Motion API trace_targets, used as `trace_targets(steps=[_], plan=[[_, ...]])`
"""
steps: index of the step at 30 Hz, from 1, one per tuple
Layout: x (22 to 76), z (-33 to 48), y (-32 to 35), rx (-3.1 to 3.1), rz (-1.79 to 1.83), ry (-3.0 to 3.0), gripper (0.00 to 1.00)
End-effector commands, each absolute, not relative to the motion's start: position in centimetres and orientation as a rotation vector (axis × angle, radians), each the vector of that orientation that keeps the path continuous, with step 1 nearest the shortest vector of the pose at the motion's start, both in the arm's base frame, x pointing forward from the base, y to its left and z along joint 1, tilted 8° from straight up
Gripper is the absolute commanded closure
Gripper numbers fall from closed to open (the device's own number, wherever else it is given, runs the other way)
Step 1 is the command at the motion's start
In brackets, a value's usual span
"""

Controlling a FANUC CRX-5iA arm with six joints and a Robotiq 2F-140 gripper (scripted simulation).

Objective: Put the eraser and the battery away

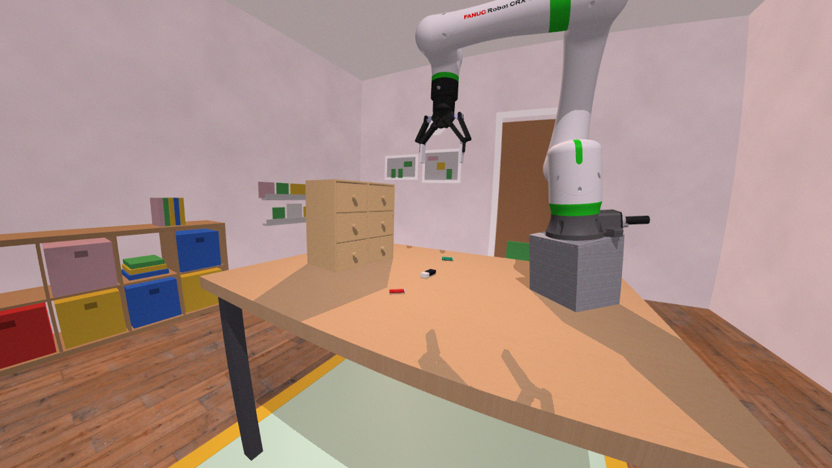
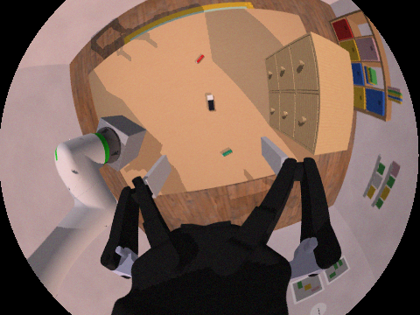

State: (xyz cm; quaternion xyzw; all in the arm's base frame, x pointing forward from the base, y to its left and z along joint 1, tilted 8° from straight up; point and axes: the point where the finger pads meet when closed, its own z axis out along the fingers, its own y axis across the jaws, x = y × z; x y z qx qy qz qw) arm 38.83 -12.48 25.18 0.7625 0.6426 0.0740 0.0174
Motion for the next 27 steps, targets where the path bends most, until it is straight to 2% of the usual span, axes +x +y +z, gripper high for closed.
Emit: trace_targets(steps=[1, 15, 23, 27], plan=[[40.46, 25.5, -11.07, 2.357, 0.223, 2.046, 0.0], [40.47, 25.49, -11.07, 2.392, 0.223, 2.009, 0.0], [40.57, 25.35, -11.09, 2.704, 0.224, 1.61, 0.0], [40.68, 25.18, -11.12, 2.927, 0.224, 1.218, 0.0]])
